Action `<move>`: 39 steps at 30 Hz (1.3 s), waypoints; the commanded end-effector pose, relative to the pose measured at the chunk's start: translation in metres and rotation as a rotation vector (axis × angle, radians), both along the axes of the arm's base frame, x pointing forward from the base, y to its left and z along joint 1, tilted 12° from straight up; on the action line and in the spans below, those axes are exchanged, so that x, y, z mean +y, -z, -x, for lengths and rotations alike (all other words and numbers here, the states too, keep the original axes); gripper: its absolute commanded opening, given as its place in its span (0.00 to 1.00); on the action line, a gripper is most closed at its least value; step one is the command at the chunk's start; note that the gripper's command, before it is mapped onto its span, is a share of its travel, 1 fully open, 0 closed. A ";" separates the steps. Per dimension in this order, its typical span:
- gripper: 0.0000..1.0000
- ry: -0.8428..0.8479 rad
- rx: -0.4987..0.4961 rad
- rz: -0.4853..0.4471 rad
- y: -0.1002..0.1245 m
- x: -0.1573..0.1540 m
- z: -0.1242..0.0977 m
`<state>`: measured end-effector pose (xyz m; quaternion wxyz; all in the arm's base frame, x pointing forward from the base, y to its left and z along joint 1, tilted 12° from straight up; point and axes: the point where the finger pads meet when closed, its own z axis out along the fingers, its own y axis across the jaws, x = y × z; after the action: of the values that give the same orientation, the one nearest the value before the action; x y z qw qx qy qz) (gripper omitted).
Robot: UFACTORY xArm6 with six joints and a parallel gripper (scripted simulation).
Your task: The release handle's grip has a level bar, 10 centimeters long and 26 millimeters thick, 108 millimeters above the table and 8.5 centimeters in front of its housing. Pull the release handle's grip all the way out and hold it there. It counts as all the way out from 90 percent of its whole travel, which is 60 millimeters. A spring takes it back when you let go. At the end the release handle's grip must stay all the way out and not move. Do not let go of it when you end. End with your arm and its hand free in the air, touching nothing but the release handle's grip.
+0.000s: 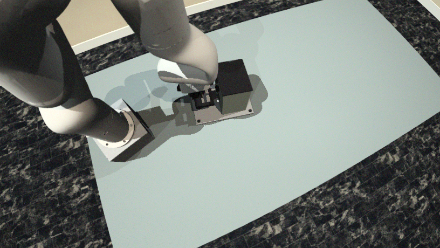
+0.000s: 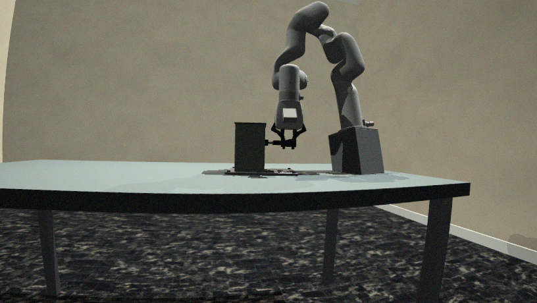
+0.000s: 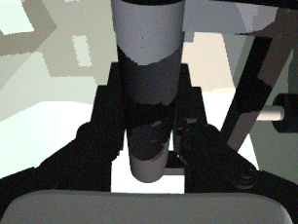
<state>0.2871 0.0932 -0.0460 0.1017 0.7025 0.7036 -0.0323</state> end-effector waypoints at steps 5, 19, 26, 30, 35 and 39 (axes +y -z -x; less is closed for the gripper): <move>0.00 0.000 -0.002 -0.001 -0.001 0.001 -0.001; 0.00 0.000 -0.002 -0.001 0.000 0.000 0.003; 0.00 0.000 -0.002 -0.001 0.001 0.000 0.011; 0.00 0.000 -0.002 -0.001 0.001 0.000 0.019; 0.00 0.000 -0.002 -0.001 0.003 0.000 0.031; 0.00 0.000 -0.002 -0.001 0.004 0.000 0.041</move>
<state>0.2546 0.0930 -0.0489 0.1019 0.7028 0.7033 -0.0320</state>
